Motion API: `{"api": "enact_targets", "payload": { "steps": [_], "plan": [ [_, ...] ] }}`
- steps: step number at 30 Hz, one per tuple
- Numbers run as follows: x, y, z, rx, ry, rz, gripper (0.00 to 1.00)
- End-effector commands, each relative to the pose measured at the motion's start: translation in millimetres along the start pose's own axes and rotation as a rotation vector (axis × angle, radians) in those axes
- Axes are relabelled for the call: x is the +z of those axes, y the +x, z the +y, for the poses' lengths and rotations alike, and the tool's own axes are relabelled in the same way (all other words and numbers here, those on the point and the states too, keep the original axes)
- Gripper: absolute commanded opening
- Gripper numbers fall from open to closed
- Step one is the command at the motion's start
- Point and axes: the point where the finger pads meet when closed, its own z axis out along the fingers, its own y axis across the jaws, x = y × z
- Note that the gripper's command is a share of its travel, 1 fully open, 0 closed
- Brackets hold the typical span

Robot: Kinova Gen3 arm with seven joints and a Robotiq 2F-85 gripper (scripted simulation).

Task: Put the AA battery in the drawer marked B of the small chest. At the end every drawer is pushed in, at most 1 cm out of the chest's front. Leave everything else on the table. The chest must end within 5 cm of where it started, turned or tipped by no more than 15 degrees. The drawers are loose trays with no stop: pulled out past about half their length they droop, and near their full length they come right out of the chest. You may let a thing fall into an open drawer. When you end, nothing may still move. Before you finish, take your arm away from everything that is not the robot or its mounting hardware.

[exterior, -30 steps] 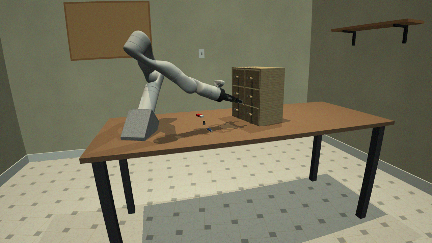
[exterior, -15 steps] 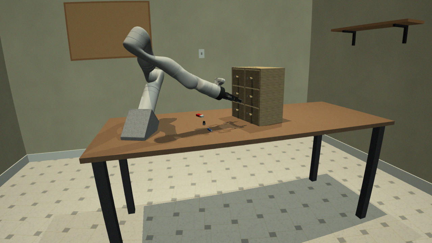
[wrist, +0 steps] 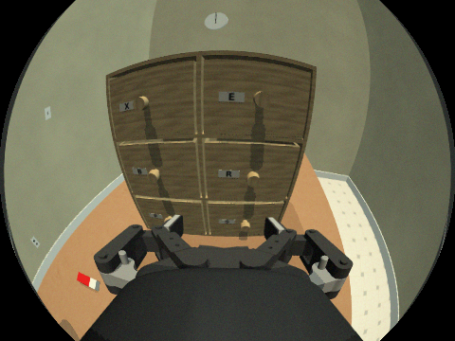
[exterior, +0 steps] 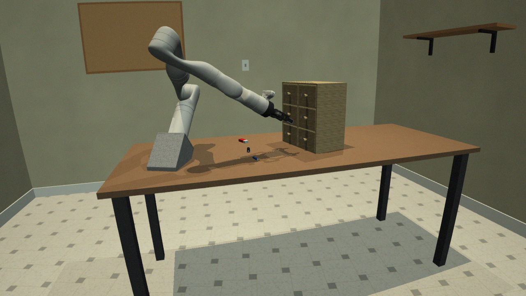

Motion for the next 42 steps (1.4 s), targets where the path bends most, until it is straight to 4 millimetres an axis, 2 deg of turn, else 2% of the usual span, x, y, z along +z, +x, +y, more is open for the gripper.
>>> {"api": "enact_targets", "payload": {
  "steps": [1, 42],
  "plan": [
    [-3.2, 3.1, 2.5, -0.006, -0.004, -0.009, 1.00],
    [-44.5, 18.6, 2.3, -0.005, -0.005, -0.431, 1.00]
  ]
}}
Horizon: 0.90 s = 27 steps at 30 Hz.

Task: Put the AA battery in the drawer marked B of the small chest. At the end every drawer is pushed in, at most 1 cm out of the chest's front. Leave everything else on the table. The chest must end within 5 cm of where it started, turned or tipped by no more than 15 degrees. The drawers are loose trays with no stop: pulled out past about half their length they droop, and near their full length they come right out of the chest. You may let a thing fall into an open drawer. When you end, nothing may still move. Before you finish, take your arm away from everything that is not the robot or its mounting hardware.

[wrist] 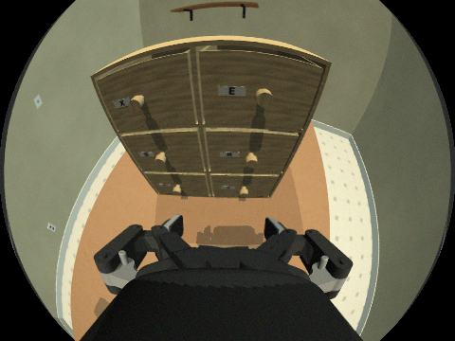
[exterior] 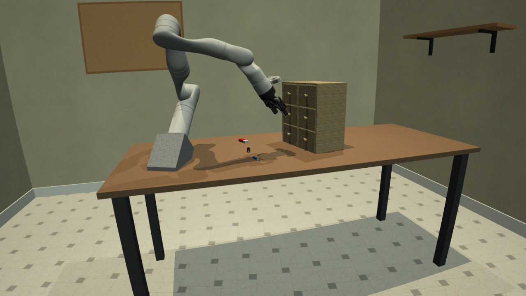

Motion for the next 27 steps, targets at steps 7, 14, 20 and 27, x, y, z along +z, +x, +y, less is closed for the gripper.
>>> {"api": "enact_targets", "payload": {
  "steps": [7, 14, 20, 27],
  "plan": [
    [-12.7, 3.5, 2.8, -0.009, -0.012, -0.116, 1.00],
    [-20.0, 3.2, 2.6, -0.009, -0.012, -0.184, 1.00],
    [-28.2, 2.7, 2.6, -0.008, -0.012, -0.264, 1.00],
    [-34.9, 2.4, 2.5, -0.008, -0.012, -0.327, 1.00]
  ]
}}
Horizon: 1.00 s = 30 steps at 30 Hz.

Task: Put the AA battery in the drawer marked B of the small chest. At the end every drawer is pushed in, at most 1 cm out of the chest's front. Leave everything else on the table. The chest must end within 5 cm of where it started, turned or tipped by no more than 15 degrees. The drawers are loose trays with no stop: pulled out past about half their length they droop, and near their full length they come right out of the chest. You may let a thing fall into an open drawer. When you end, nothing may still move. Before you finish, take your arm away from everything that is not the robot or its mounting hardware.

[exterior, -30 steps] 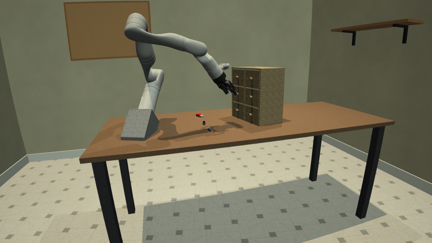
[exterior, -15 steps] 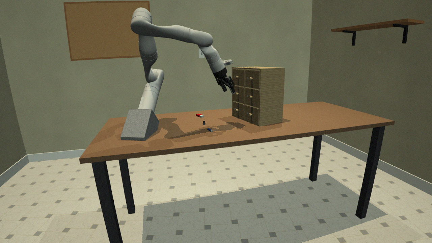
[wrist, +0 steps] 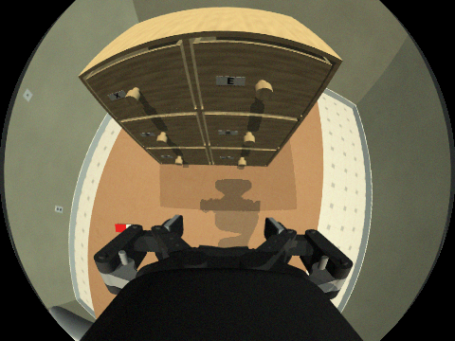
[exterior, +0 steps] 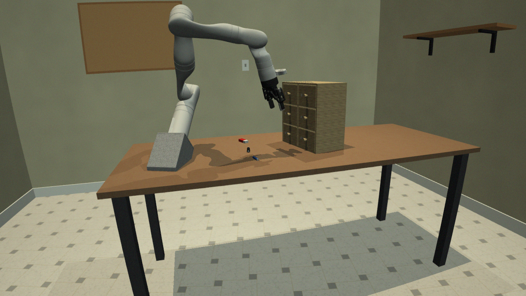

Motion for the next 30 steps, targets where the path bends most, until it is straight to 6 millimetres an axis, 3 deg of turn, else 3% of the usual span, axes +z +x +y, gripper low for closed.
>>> {"api": "enact_targets", "payload": {
  "steps": [1, 30],
  "plan": [
    [-2.2, 2.1, 0.3, -0.005, -0.006, -0.026, 1.00],
    [-25.4, -6.7, 0.2, -0.005, -0.006, -0.263, 1.00]
  ]
}}
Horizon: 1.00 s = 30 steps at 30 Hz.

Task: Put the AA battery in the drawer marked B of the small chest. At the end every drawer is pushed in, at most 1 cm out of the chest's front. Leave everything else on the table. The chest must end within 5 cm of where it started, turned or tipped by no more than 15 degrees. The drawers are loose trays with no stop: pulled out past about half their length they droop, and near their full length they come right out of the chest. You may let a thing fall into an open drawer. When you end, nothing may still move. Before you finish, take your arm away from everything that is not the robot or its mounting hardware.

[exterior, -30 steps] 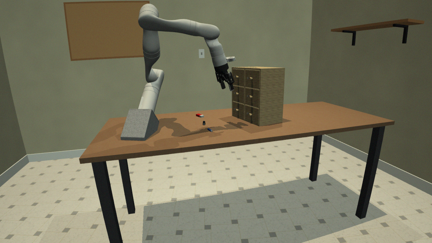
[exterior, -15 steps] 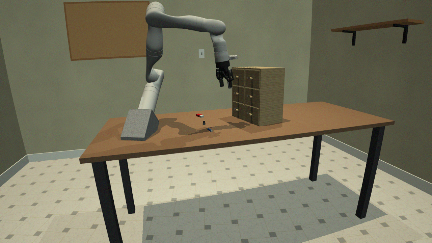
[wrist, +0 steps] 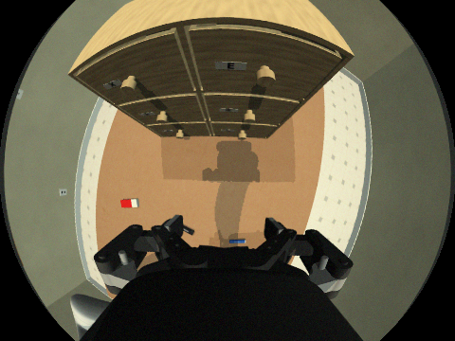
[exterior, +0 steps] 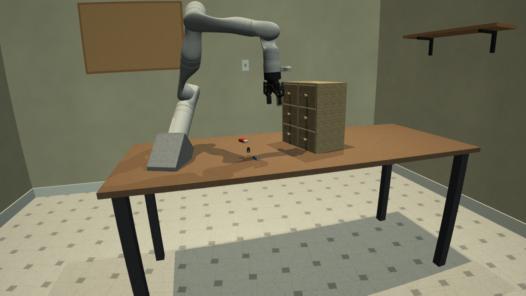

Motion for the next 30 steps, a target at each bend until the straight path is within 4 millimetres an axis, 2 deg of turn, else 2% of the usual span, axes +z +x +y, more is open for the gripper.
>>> {"api": "enact_targets", "payload": {
  "steps": [1, 30],
  "plan": [
    [-1.4, 2.2, -0.3, -0.003, -0.004, -0.013, 1.00],
    [-5.3, -0.6, -0.4, -0.003, -0.004, -0.058, 1.00]
  ]
}}
